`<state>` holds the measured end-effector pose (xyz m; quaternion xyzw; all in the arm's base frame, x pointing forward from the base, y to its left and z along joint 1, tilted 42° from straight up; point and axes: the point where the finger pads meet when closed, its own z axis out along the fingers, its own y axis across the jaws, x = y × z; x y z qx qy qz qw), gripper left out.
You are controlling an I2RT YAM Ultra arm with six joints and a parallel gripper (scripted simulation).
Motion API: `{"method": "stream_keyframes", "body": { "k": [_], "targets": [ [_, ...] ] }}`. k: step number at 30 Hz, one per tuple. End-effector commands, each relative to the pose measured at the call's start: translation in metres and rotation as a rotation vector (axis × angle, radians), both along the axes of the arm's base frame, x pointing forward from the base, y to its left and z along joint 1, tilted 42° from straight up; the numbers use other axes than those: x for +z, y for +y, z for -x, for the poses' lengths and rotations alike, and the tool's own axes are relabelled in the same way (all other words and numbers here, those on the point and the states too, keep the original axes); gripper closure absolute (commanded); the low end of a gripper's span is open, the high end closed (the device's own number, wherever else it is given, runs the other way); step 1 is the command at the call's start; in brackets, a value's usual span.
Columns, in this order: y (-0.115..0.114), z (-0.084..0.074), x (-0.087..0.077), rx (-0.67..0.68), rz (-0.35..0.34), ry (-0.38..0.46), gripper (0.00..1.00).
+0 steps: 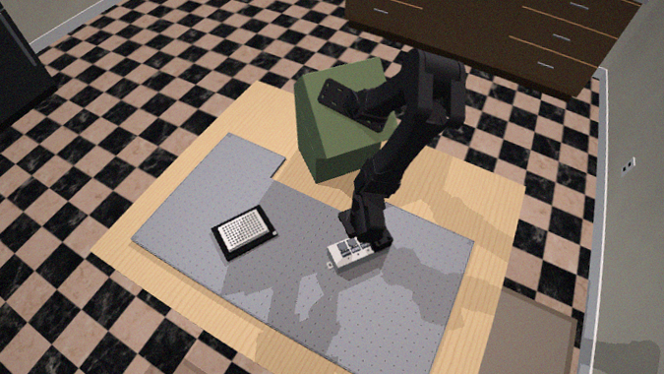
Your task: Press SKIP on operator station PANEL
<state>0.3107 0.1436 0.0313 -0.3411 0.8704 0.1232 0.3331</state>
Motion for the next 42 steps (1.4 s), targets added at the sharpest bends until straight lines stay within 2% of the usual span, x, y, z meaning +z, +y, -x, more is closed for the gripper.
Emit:
{"method": "stream_keyframes", "body": {
  "k": [1, 17, 22, 24, 30, 42],
  "targets": [
    [-0.001, -0.011, 0.011, -0.018, -0.010, -0.035, 1.00],
    [-0.001, -0.011, 0.011, -0.018, -0.010, -0.035, 1.00],
    [-0.018, -0.002, 0.033, -0.008, -0.010, -0.038, 1.00],
    [-0.018, -0.002, 0.033, -0.008, -0.010, -0.038, 1.00],
    [-0.035, 0.007, 0.053, -0.008, -0.008, -0.039, 1.00],
    [-0.034, 0.012, 0.041, -0.006, -0.002, -0.011, 1.00]
  ]
}}
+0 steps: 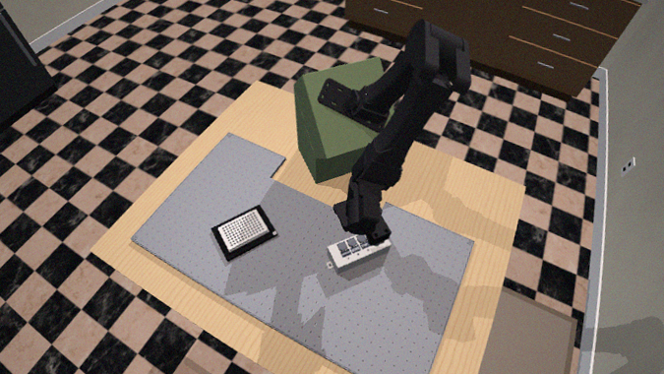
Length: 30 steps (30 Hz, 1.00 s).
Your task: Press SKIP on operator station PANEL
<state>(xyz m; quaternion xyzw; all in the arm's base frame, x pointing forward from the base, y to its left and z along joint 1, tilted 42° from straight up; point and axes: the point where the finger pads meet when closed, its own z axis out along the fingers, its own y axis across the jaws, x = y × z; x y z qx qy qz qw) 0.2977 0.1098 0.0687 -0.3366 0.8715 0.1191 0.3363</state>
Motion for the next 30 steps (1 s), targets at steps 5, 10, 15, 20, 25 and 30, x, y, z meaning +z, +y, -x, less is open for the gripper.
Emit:
{"method": "stream_keyframes", "body": {
  "k": [5, 10, 15, 20, 25, 30],
  "targets": [
    [0.000, -0.001, 0.003, 0.006, -0.004, -0.004, 1.00],
    [0.000, -0.001, 0.003, 0.006, -0.004, -0.004, 1.00],
    [-0.001, -0.006, 0.005, 0.005, -0.006, -0.004, 1.00],
    [0.007, -0.011, 0.003, 0.013, -0.012, -0.017, 1.00],
    [0.007, -0.009, -0.009, 0.005, -0.002, 0.000, 1.00],
    [0.009, -0.008, -0.019, 0.005, 0.000, 0.013, 1.00]
  ]
}}
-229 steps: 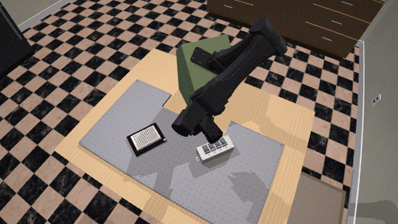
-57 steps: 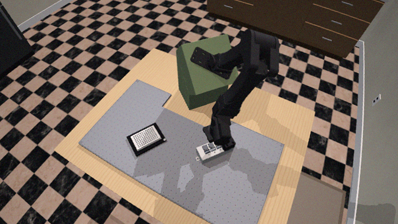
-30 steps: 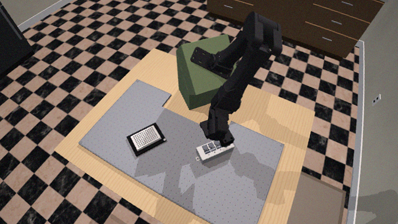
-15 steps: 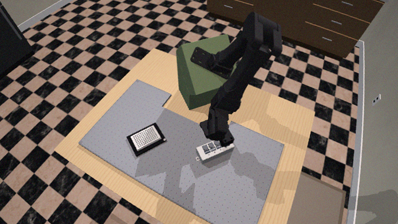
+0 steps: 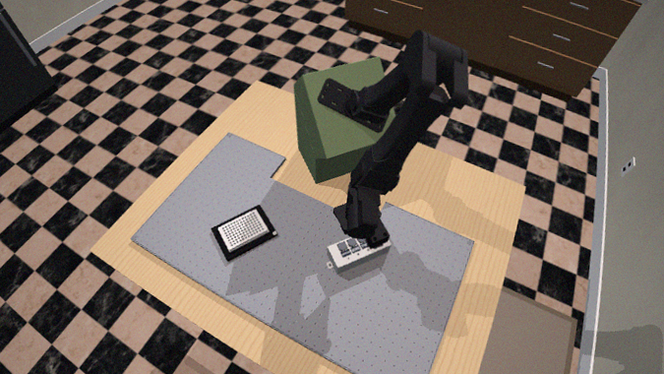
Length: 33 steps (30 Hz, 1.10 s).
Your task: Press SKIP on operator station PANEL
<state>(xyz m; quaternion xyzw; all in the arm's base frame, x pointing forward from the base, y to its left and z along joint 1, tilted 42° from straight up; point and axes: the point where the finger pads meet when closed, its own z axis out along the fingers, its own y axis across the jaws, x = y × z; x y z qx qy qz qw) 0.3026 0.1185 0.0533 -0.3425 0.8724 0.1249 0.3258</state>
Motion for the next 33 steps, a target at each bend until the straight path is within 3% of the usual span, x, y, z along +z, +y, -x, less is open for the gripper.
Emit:
{"method": "stream_keyframes", "body": {
  "k": [1, 20, 33],
  "targets": [
    [0.002, -0.003, -0.005, -0.010, -0.001, -0.007, 1.00],
    [0.011, -0.015, -0.018, -0.009, -0.002, -0.013, 1.00],
    [0.020, -0.033, -0.022, -0.013, -0.009, -0.039, 1.00]
  ]
}}
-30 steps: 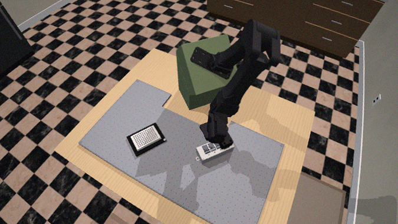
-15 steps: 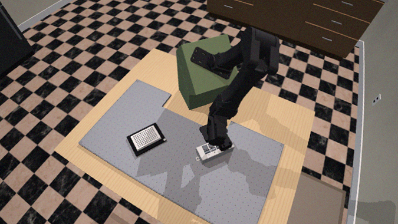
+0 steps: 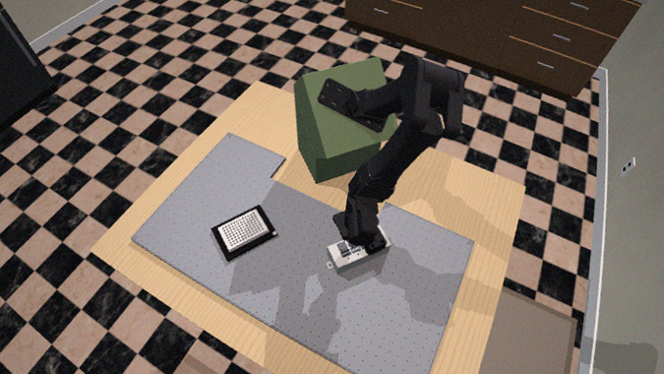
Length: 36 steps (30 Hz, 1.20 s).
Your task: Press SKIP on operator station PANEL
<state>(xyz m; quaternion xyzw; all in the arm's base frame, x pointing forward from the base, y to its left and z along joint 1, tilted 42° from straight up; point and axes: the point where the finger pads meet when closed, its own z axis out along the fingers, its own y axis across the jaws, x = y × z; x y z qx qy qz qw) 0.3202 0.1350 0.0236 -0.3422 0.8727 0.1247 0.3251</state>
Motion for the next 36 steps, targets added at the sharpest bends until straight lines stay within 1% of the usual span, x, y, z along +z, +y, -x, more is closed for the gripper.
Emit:
{"method": "stream_keyframes", "body": {
  "k": [1, 5, 7, 14, 16, 17, 18, 36],
  "targets": [
    [0.004, -0.016, 0.007, -0.012, -0.009, -0.041, 1.00],
    [0.004, -0.018, 0.005, -0.016, -0.009, -0.041, 1.00],
    [0.008, -0.018, 0.003, -0.008, -0.010, -0.041, 1.00],
    [0.011, -0.023, -0.004, -0.009, -0.010, -0.041, 1.00],
    [0.009, -0.024, -0.004, -0.017, -0.010, -0.041, 1.00],
    [0.009, -0.025, 0.001, -0.017, -0.014, -0.055, 1.00],
    [0.009, -0.025, 0.003, -0.016, -0.017, -0.058, 1.00],
    [0.009, -0.024, 0.001, -0.015, -0.013, -0.049, 1.00]
  ]
}}
